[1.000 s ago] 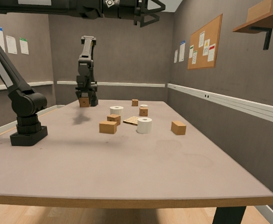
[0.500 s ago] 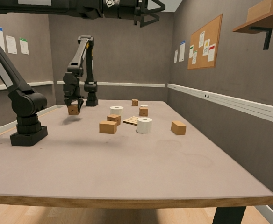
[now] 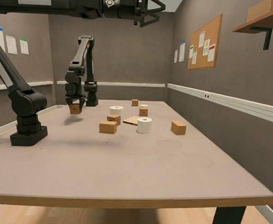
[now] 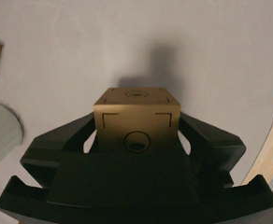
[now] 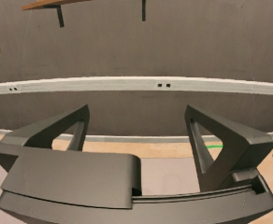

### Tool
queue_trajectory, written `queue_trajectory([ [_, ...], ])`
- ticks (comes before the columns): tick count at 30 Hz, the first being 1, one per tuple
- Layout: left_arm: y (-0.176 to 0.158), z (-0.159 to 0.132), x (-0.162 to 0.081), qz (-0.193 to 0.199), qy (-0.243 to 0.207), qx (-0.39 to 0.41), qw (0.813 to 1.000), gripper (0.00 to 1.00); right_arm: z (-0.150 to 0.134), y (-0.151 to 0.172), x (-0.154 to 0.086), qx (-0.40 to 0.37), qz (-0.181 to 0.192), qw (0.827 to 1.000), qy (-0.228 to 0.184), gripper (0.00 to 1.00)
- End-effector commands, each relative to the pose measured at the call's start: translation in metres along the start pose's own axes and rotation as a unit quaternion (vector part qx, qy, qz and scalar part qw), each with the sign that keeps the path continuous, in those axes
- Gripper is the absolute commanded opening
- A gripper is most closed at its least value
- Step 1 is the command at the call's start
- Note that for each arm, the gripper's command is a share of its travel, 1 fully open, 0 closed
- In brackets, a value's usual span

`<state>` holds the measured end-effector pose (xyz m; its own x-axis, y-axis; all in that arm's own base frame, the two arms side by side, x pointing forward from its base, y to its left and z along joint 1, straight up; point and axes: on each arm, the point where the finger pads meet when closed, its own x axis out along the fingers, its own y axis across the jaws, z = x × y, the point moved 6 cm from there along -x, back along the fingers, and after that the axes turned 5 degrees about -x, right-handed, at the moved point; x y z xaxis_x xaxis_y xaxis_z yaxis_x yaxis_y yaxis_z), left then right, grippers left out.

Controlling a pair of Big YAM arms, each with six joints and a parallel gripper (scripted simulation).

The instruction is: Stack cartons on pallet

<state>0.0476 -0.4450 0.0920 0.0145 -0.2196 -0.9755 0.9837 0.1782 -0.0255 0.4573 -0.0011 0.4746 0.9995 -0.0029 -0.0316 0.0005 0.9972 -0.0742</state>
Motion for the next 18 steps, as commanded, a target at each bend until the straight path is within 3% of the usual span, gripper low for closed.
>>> queue_trajectory([
  [1,-0.003,0.026,-0.02,-0.003,-0.034,0.001,0.999,0.5,0.023,-0.001,0.0,-0.006,0.0,1.0,-0.021,1.0],
  [9,0.0,-0.004,0.016,-0.001,-0.007,0.001,1.0,0.5,0.023,-0.001,0.0,-0.006,0.0,1.0,-0.021,1.0],
  [18,-0.001,0.005,0.016,-0.003,-0.026,0.002,1.0,0.5,0.023,-0.001,0.0,-0.006,0.0,1.0,-0.021,1.0],
])
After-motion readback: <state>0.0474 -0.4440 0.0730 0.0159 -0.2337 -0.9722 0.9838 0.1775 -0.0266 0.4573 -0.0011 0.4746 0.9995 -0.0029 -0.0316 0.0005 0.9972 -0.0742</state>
